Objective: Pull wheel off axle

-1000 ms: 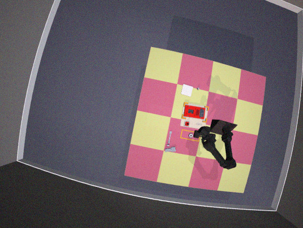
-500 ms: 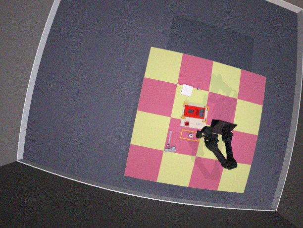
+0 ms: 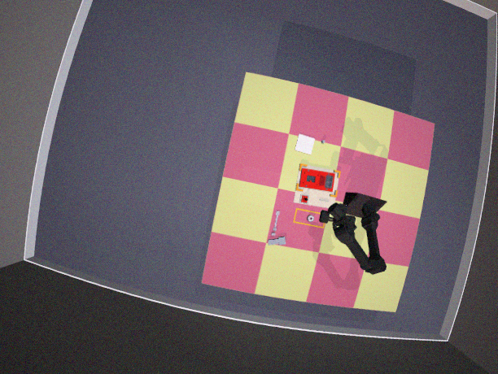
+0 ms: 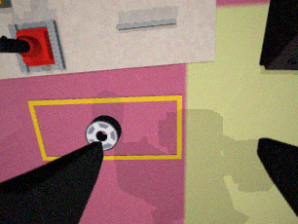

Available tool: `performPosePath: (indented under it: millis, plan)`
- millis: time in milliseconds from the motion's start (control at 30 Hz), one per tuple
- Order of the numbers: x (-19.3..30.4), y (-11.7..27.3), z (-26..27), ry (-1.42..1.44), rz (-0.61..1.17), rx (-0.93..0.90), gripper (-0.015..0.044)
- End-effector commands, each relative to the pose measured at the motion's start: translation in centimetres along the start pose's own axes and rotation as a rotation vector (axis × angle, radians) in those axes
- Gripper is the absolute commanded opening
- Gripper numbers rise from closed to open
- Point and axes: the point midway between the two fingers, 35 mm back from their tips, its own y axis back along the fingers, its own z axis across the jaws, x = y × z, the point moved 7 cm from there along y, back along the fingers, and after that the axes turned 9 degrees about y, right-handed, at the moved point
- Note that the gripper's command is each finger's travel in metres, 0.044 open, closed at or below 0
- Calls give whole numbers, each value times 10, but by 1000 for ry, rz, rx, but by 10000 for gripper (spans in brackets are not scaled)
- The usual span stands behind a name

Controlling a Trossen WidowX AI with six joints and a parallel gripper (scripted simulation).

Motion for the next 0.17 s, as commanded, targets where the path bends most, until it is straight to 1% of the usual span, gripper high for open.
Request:
performPosePath:
  millis: [0,133]
  plan:
    - [0,0,-1,1,-1,4,440]
    - [0,0,-1,1,-1,4,440]
